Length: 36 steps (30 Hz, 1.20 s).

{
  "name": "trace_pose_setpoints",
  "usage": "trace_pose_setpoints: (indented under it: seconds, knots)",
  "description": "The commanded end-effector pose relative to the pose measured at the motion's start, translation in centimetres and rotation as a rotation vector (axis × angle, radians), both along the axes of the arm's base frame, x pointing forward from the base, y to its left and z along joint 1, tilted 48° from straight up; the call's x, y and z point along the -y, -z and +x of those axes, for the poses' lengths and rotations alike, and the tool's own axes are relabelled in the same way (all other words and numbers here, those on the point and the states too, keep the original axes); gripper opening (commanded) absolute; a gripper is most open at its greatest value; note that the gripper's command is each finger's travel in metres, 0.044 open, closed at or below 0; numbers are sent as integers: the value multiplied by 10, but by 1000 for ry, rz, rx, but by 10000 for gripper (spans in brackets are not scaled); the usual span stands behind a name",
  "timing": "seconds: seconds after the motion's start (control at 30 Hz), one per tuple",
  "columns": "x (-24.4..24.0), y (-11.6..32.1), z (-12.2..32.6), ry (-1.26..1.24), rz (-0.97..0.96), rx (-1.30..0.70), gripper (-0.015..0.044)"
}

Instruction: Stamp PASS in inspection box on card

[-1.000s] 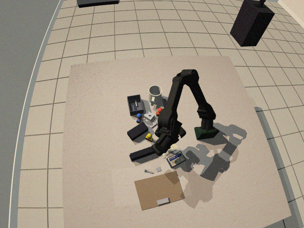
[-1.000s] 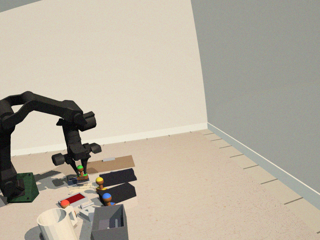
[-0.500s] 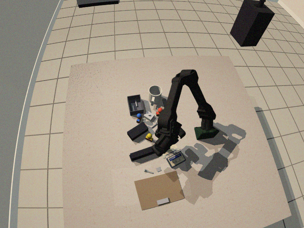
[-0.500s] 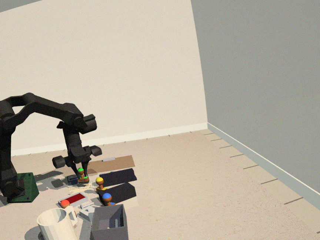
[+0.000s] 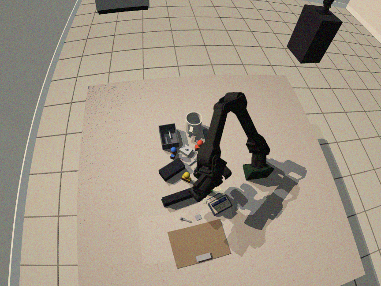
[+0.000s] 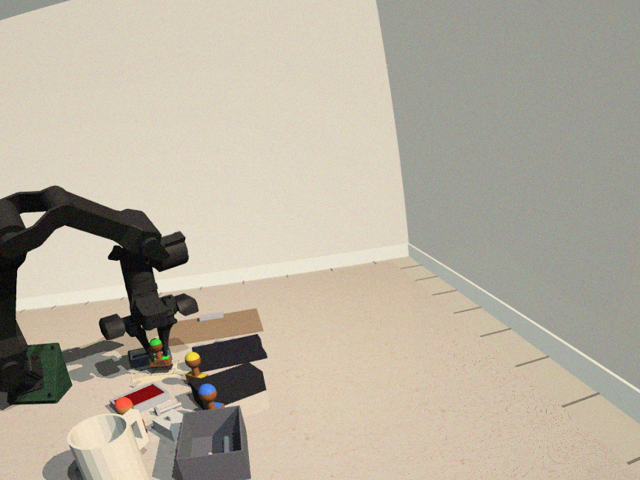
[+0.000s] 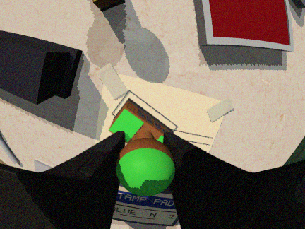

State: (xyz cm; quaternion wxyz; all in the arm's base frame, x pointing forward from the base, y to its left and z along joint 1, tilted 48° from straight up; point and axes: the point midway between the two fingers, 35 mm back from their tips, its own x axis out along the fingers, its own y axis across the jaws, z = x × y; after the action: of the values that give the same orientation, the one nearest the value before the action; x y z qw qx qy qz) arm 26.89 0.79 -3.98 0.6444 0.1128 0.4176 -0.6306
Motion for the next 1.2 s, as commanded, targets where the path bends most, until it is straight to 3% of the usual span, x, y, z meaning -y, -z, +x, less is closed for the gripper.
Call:
trace_pose_setpoints:
  seconds: [0.0,1.17]
  knots:
    - [3,3,-1,-3,-4,-6,0]
    - [7,6,-2,-2,-5,-7,0]
